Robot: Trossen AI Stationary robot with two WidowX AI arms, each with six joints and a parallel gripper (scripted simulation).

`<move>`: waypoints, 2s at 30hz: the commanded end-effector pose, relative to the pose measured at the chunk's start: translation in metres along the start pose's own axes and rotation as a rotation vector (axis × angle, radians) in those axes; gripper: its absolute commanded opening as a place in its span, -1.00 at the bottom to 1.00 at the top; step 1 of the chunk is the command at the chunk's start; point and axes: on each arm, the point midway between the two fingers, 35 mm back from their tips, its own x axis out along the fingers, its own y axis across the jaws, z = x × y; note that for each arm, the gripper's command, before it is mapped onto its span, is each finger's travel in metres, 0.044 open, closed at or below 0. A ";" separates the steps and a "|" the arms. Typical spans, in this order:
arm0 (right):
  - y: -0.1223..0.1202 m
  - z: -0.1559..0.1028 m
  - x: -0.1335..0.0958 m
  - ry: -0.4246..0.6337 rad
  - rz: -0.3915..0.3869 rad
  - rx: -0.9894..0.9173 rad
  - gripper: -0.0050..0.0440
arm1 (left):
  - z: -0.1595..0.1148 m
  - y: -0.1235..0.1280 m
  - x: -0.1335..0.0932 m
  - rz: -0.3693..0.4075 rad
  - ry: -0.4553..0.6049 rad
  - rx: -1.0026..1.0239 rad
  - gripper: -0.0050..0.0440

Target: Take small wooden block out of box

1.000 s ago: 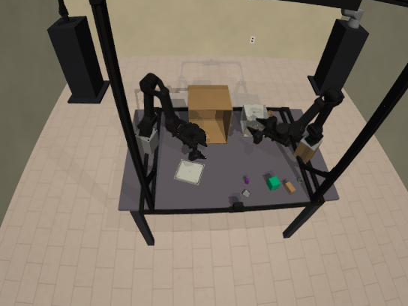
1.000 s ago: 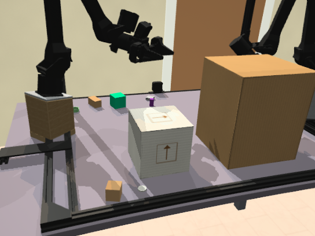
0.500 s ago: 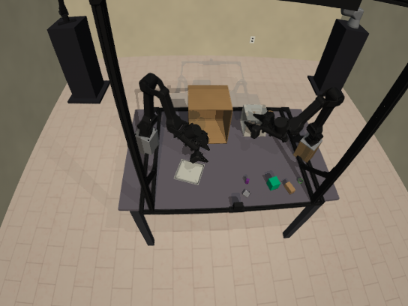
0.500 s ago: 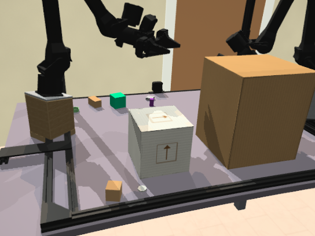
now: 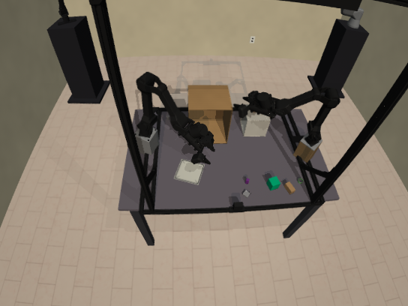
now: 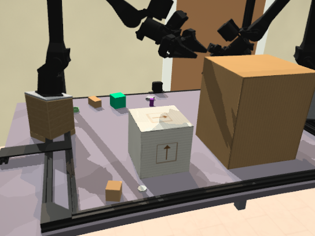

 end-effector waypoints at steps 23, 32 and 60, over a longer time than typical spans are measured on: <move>-0.124 0.004 0.122 0.488 0.192 0.020 0.84 | 0.059 -0.010 -0.077 0.038 0.115 0.547 0.84; -0.147 -0.015 0.135 0.642 0.419 0.059 0.84 | 0.056 0.014 -0.136 0.087 0.194 0.793 0.84; -0.215 -0.004 0.135 0.592 0.895 0.367 0.84 | 0.011 0.075 -0.266 0.136 0.408 1.309 0.84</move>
